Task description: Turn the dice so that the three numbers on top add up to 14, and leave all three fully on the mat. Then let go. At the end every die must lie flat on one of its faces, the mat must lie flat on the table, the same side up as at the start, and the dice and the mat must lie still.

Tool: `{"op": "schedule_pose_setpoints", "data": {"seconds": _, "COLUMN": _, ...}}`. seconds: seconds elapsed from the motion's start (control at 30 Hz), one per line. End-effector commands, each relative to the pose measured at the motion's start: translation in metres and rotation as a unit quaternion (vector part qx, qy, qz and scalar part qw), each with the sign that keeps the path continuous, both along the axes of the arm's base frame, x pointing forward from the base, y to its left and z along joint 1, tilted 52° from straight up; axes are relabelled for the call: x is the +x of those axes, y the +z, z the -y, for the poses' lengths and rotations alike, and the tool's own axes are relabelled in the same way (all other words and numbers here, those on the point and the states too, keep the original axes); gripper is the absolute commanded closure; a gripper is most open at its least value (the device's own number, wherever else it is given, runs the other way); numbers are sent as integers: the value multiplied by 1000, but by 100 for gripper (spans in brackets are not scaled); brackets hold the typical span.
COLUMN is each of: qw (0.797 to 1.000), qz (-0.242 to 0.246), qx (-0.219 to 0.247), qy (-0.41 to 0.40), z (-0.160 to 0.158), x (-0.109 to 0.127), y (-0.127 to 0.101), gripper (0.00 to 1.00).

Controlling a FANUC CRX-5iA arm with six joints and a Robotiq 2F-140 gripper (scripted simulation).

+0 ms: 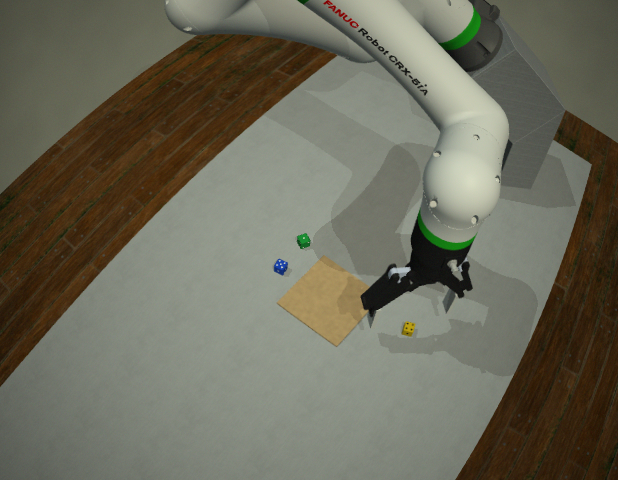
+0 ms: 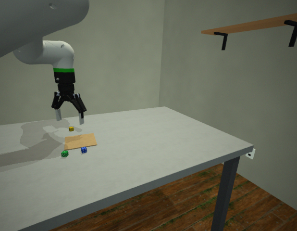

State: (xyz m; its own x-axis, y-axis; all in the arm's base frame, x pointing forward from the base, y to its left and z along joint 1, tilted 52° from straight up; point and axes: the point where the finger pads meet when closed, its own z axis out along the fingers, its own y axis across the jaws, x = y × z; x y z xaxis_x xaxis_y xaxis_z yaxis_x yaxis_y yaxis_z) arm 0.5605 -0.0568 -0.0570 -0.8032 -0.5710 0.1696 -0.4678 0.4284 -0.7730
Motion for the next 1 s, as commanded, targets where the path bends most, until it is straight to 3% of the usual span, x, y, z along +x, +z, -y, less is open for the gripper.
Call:
{"op": "schedule_pose_setpoints", "data": {"seconds": 0.0, "qw": 1000, "qz": 0, "qx": 0, "qy": 0, "z": 0, "x": 0, "y": 0, "gripper": 0}}
{"op": "schedule_pose_setpoints", "data": {"seconds": 0.2, "qw": 1000, "qz": 0, "qx": 0, "qy": 0, "z": -7, "x": -4, "y": 6, "gripper": 0}}
{"op": "schedule_pose_setpoints", "data": {"seconds": 0.7, "qw": 1000, "qz": 0, "qx": 0, "qy": 0, "z": -63, "x": -33, "y": 55, "gripper": 0}}
{"op": "schedule_pose_setpoints", "data": {"seconds": 0.97, "qw": 1000, "qz": 0, "qx": 0, "qy": 0, "z": -68, "x": -36, "y": 59, "gripper": 0}}
